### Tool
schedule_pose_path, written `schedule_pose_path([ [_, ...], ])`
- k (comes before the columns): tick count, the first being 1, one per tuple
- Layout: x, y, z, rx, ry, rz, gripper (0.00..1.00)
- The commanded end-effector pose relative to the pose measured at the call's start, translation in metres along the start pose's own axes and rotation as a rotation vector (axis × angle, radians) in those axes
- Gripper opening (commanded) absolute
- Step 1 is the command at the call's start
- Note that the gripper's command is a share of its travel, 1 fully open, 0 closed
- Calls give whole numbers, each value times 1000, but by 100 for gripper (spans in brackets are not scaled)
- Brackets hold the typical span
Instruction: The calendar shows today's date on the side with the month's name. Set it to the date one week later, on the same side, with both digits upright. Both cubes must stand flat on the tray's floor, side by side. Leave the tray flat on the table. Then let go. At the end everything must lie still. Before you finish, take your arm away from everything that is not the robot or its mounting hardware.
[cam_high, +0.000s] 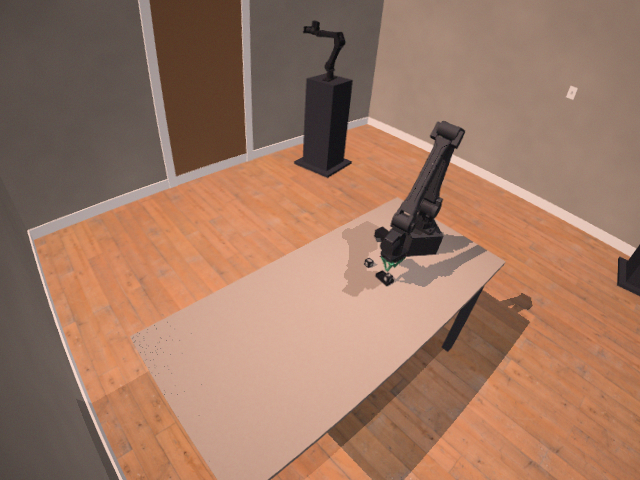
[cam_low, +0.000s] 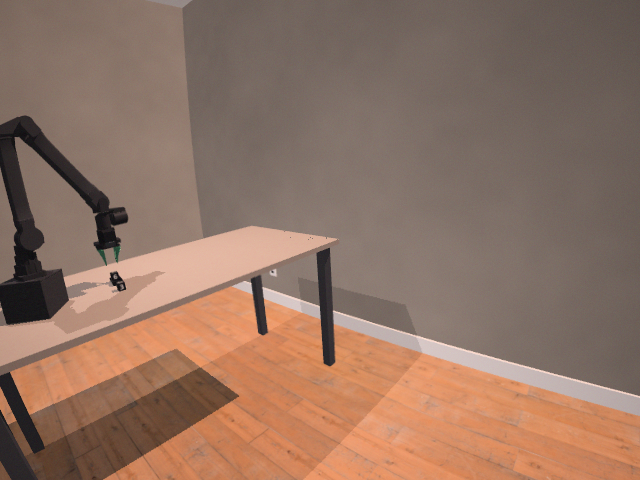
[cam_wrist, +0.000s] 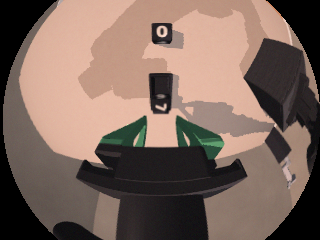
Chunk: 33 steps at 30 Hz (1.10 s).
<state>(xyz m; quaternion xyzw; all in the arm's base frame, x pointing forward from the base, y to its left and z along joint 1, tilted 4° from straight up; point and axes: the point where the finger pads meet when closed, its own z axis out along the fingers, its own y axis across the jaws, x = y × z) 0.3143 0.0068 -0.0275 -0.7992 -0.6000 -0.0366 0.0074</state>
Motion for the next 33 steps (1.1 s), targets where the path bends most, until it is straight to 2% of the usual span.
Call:
schedule_pose_path([
  [1, 1, 2, 5, -7, -3, 5, 44],
  [17, 2, 1, 25, -6, -3, 4, 44],
  [19, 2, 1, 25, -6, -3, 4, 44],
  [20, 4, 6, 22, -23, 2, 1, 44],
  [23, 2, 1, 28, -6, -3, 3, 44],
  [33, 3, 4, 27, -15, -1, 2, 44],
])
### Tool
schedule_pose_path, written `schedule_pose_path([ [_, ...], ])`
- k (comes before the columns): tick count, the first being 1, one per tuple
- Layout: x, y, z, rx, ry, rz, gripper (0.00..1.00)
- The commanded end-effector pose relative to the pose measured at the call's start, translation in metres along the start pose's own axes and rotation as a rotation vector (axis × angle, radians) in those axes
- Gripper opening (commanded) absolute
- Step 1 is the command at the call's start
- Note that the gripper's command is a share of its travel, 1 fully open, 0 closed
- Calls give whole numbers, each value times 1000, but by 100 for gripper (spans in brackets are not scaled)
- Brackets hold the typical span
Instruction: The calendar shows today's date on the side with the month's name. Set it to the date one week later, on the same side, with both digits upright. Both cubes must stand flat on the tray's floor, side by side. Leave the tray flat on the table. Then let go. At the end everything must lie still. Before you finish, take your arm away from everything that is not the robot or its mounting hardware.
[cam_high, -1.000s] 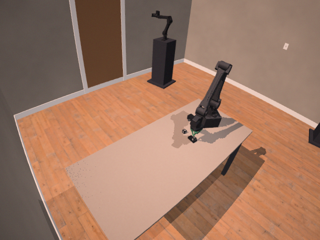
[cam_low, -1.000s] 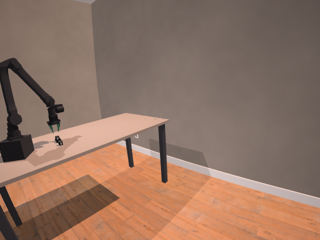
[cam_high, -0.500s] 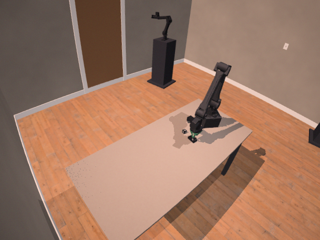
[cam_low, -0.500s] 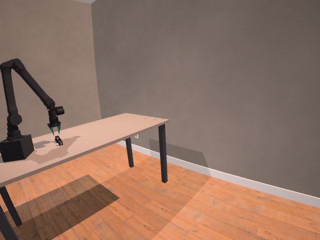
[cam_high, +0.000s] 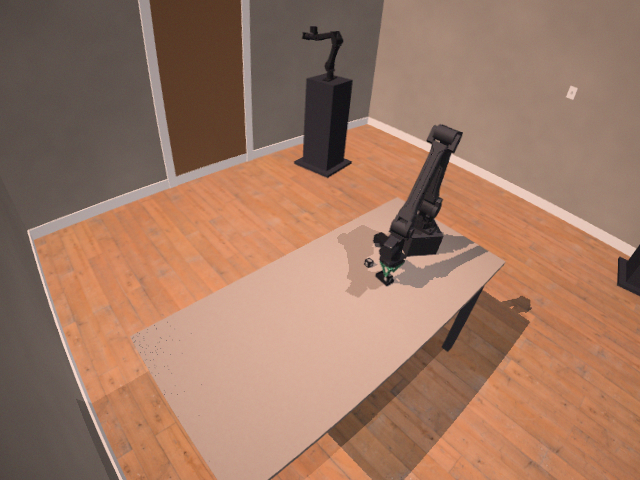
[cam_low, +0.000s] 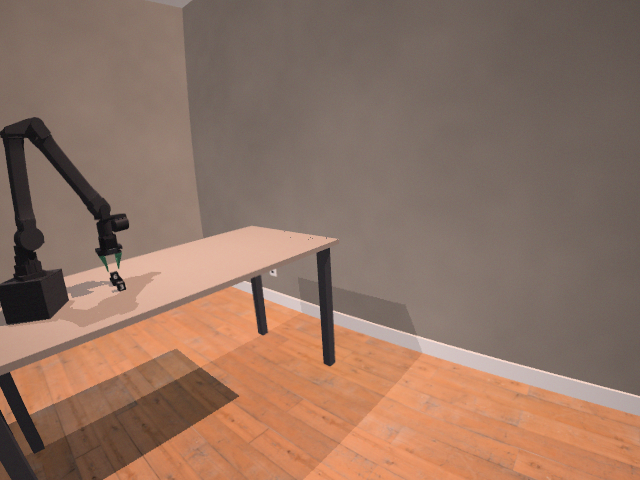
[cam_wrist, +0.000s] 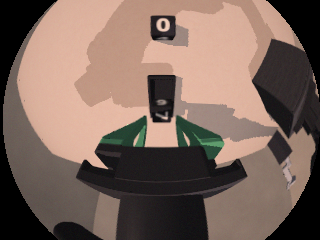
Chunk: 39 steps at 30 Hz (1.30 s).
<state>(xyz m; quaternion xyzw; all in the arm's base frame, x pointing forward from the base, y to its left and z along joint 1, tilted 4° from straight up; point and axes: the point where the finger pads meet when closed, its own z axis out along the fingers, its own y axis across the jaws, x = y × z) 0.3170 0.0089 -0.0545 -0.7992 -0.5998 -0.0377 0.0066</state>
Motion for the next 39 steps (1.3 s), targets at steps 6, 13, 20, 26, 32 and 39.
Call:
schedule_pose_path([
  [6, 2, 3, 0, -13, -1, 2, 44],
  [13, 2, 3, 0, -13, -1, 2, 44],
  [20, 2, 3, 0, -13, -1, 2, 44],
  [26, 2, 3, 0, -13, -1, 2, 44],
  [32, 2, 3, 0, -13, -1, 2, 44],
  [39, 2, 3, 0, -13, -1, 2, 44],
])
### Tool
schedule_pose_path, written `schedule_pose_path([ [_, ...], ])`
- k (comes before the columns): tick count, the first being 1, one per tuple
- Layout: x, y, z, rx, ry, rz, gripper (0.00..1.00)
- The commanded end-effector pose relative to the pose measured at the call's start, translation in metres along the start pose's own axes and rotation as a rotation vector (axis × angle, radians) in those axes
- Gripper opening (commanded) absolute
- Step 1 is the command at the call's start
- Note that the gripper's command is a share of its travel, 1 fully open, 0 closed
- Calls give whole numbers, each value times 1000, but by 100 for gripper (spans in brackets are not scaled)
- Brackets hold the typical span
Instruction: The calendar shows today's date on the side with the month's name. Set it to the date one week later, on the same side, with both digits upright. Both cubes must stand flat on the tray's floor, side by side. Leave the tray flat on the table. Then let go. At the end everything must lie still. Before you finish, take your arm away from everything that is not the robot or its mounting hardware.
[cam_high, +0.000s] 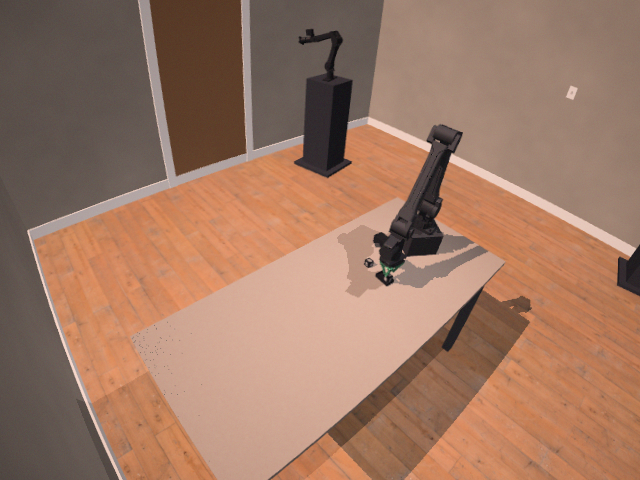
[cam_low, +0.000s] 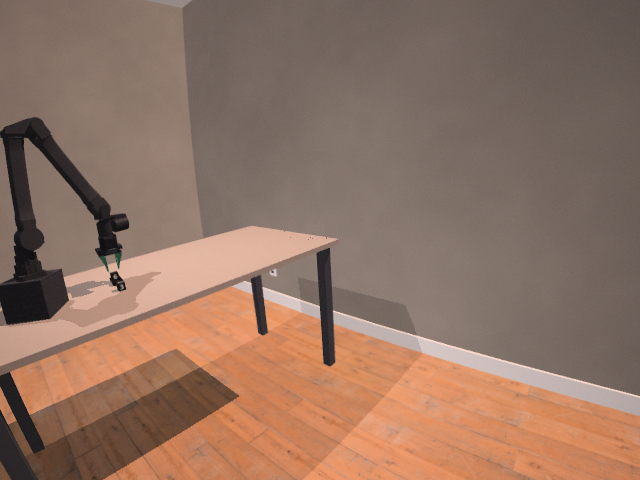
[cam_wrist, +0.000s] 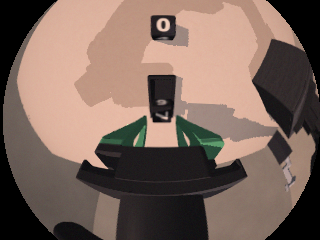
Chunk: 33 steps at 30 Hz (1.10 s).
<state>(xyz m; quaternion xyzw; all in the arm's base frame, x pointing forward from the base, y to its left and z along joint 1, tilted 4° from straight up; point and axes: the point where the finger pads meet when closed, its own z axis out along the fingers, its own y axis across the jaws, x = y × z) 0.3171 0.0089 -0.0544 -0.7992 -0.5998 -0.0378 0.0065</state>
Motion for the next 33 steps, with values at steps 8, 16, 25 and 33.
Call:
schedule_pose_path([
  [8, 2, 2, -2, -19, 1, 2, 44],
  [16, 4, 6, -4, -29, 4, 1, 44],
  [25, 4, 7, -5, -29, 4, 1, 44],
  [33, 4, 7, -5, -29, 4, 1, 44],
])
